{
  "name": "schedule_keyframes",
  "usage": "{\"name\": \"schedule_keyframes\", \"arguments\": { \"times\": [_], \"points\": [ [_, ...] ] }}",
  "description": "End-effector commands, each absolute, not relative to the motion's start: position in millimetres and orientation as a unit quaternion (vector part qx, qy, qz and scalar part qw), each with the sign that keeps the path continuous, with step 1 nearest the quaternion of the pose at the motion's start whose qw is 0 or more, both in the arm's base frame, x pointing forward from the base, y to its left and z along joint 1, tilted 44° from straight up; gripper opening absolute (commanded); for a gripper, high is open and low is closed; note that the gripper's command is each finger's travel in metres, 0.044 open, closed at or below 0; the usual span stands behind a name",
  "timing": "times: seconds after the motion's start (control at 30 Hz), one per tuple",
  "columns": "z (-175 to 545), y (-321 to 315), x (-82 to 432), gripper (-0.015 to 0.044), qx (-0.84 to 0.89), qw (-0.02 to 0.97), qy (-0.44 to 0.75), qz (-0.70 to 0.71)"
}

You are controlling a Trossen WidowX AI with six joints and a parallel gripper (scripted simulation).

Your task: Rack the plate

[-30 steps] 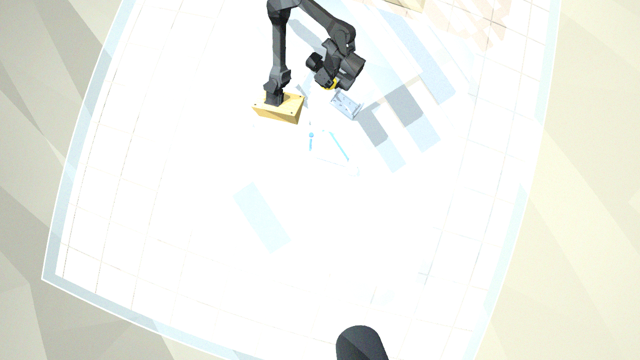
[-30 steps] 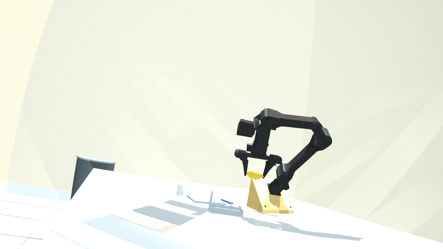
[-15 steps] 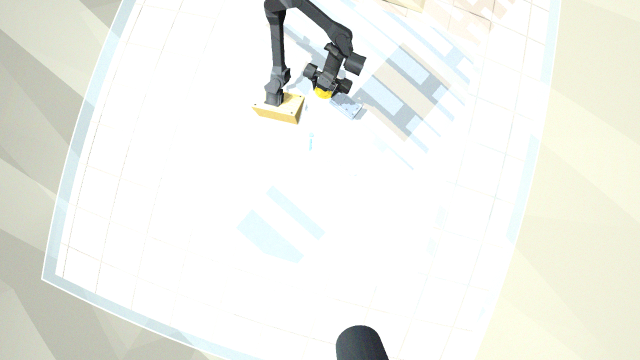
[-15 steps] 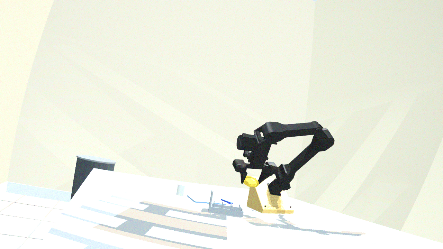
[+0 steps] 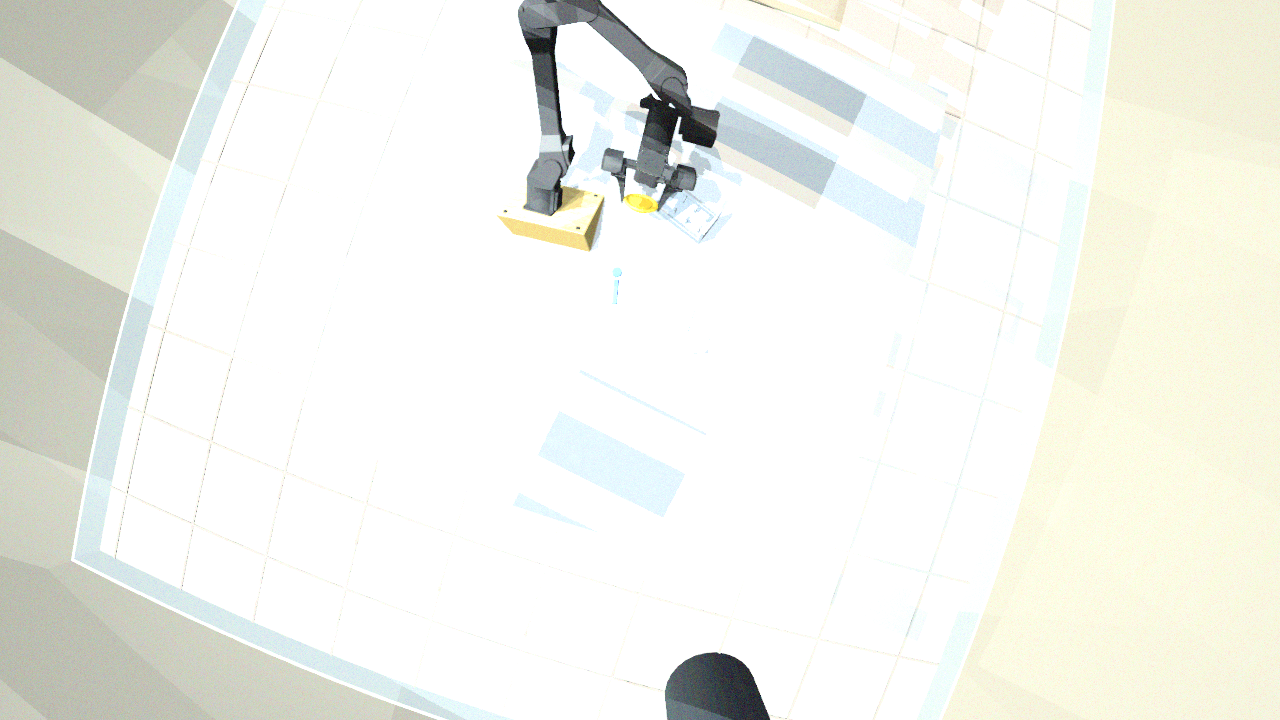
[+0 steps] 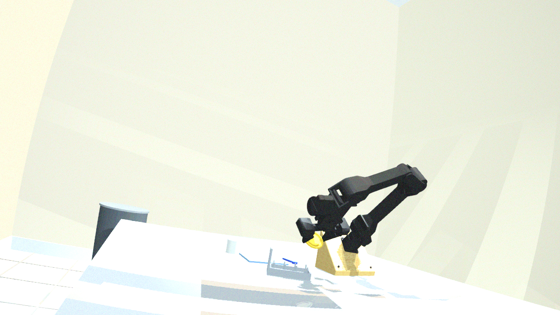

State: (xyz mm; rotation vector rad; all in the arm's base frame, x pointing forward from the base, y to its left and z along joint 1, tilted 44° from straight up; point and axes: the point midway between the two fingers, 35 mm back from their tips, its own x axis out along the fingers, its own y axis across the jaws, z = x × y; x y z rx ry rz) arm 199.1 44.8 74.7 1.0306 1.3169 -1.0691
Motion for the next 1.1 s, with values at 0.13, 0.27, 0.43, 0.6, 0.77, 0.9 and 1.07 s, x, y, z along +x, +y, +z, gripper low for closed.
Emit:
{"name": "schedule_keyframes", "arguments": {
  "times": [0.13, 0.27, 0.43, 0.6, 0.77, 0.9, 1.07],
  "points": [
    [67, 47, 204, 0.0000, 0.401, 0.623, 0.512, -0.435],
    [63, 50, 207, 0.0000, 0.384, 0.659, 0.489, -0.423],
    [61, 54, 211, 0.0000, 0.367, 0.700, 0.459, -0.407],
    [59, 59, 214, 0.0000, 0.352, 0.738, 0.425, -0.387],
    [59, 64, 216, 0.0000, 0.342, 0.773, 0.390, -0.365],
    [61, 69, 218, 0.0000, 0.335, 0.799, 0.361, -0.346],
    [63, 75, 218, 0.0000, 0.331, 0.827, 0.323, -0.320]
  ]
}}
